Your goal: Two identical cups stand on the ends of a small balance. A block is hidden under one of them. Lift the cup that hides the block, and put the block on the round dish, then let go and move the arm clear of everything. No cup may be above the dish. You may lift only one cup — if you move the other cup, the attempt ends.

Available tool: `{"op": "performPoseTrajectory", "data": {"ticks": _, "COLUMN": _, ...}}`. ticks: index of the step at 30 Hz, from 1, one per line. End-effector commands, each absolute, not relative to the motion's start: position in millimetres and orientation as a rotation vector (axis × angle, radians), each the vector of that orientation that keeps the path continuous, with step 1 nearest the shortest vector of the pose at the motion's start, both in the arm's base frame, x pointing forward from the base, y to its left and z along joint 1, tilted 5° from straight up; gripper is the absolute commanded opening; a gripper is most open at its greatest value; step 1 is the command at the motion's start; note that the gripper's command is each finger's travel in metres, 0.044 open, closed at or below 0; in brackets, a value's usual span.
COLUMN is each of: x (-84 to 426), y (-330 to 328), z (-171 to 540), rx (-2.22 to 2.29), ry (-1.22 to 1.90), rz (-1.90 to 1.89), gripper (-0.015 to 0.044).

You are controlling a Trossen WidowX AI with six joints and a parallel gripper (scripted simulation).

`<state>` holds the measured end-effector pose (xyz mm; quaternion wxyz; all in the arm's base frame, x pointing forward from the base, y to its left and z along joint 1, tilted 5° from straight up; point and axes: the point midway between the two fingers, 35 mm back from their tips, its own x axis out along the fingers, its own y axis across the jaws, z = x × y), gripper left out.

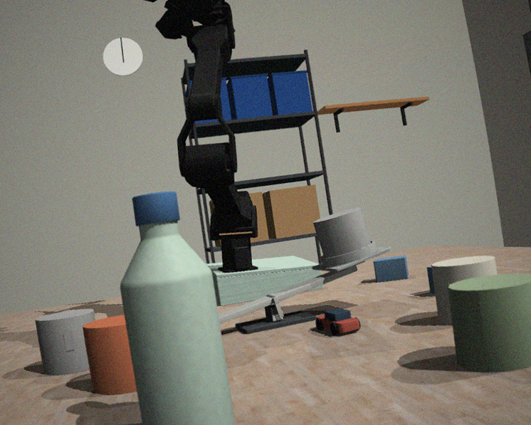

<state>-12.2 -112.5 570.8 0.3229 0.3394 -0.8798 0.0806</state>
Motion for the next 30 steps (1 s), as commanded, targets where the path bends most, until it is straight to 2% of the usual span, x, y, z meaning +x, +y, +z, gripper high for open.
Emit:
{"op": "performPoseTrajectory", "data": {"ticks": 1, "x": -29.6, "y": -104.0, "z": 569.4, "rx": 0.804, "ry": -2.36, "rz": 0.281, "gripper": 0.044}}
{"op": "performPoseTrajectory", "data": {"ticks": 18, "x": -86.7, "y": -53.6, "z": 557.5, "rx": 0.339, "ry": -2.478, "rz": 0.534, "gripper": 0.044}}
{"op": "performPoseTrajectory", "data": {"ticks": 30, "x": -106.6, "y": -7.8, "z": 547.3, "rx": 0.035, "ry": -2.425, "rz": 0.764, "gripper": 0.044}}
